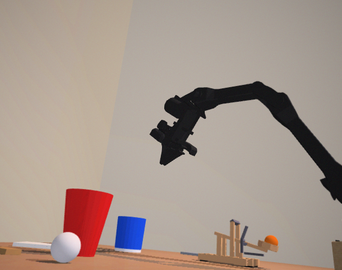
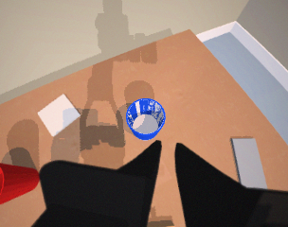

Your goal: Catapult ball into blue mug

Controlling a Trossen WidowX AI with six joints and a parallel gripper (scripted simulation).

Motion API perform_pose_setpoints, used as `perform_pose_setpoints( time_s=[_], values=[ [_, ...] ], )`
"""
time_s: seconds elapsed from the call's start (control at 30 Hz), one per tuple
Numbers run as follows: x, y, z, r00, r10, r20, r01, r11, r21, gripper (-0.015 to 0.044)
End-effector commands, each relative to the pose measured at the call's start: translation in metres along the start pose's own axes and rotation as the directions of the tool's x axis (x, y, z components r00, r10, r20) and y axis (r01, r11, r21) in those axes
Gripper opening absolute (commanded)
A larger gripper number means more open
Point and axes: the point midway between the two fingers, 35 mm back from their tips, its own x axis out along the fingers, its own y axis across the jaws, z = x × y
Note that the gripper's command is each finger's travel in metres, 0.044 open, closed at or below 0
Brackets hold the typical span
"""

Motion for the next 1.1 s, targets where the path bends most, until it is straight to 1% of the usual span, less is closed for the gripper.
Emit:
perform_pose_setpoints(
  time_s=[0.0, 0.33, 0.7, 1.07],
  values=[
    [0.0, 0.0, 0.0, 1.0, -0.003, -0.001, 0.003, 1.0, 0.002, 0.0],
    [0.001, 0.002, -0.004, 1.0, -0.006, -0.011, 0.006, 1.0, -0.013, 0.0],
    [0.005, 0.031, -0.065, 0.984, -0.065, -0.168, 0.015, 0.959, -0.282, 0.0],
    [0.0, 0.05, -0.131, 0.942, -0.155, -0.297, -0.035, 0.835, -0.549, 0.0]
  ],
)
